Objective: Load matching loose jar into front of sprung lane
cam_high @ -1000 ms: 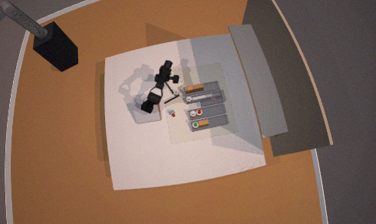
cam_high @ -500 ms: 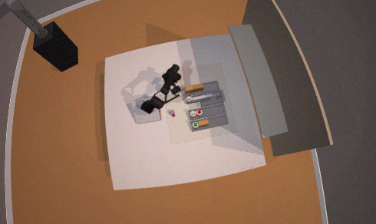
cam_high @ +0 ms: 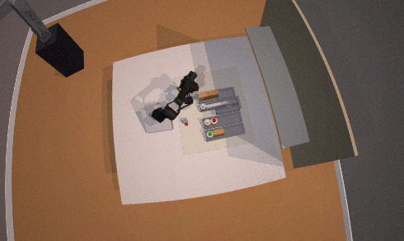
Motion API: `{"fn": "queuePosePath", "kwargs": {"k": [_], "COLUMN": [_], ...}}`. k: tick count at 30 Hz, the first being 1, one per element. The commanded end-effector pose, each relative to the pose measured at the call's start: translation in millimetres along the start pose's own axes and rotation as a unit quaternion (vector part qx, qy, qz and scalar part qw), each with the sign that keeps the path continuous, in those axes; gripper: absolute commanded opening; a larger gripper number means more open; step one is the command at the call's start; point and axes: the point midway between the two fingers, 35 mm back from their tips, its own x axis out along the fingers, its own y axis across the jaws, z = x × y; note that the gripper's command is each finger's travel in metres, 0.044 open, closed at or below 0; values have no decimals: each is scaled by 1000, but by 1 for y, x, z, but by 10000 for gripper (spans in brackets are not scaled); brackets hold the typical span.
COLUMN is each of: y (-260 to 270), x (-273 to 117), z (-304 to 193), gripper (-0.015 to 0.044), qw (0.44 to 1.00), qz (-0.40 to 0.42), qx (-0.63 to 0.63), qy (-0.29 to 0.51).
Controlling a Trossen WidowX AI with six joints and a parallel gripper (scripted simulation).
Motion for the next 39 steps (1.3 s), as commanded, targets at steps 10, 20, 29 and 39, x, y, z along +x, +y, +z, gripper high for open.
{"fn": "queuePosePath", "kwargs": {"k": [10,20,29,39], "y": [-2,-2,-3,-3], "x": [38,56,70,82], "z": [0,1,1,0], "gripper": [440,440,440,414], "qw": [1000,1000,1000,1000], "qz": [-2,-2,-2,-3], "qx": [8,8,8,8], "qy": [-1,-1,-1,-1]}}
